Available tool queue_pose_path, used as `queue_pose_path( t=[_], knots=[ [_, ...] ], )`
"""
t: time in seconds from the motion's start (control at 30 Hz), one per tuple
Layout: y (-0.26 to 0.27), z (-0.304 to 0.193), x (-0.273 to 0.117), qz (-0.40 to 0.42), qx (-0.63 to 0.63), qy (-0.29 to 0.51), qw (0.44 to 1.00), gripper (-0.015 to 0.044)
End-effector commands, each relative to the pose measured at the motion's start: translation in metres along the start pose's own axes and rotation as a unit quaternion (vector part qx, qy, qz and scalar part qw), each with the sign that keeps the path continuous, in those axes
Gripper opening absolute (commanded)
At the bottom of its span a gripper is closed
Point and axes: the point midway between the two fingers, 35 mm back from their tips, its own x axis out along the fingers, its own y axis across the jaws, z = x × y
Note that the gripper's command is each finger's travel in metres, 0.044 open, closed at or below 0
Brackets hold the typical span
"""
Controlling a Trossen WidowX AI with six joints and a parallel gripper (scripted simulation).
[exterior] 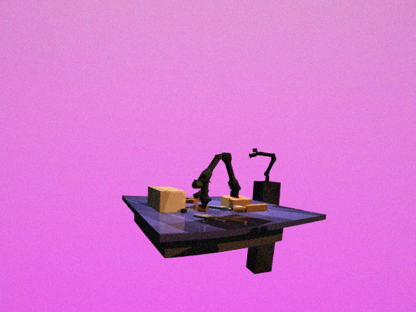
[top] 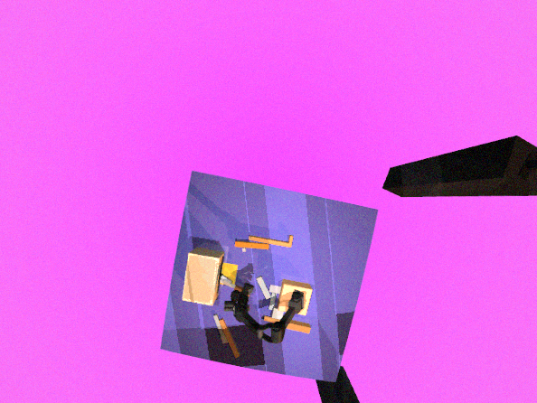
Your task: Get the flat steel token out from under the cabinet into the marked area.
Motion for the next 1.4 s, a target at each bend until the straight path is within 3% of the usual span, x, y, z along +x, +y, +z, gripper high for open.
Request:
queue_pose_path(
  t=[0.0,1.37],
  knots=[
    [0.0,0.007,0.0,0.001,-0.001,-0.003,1.0,0.0],
    [0.0,0.049,-0.001,0.001,-0.001,-0.004,1.0,0.0]
  ],
)
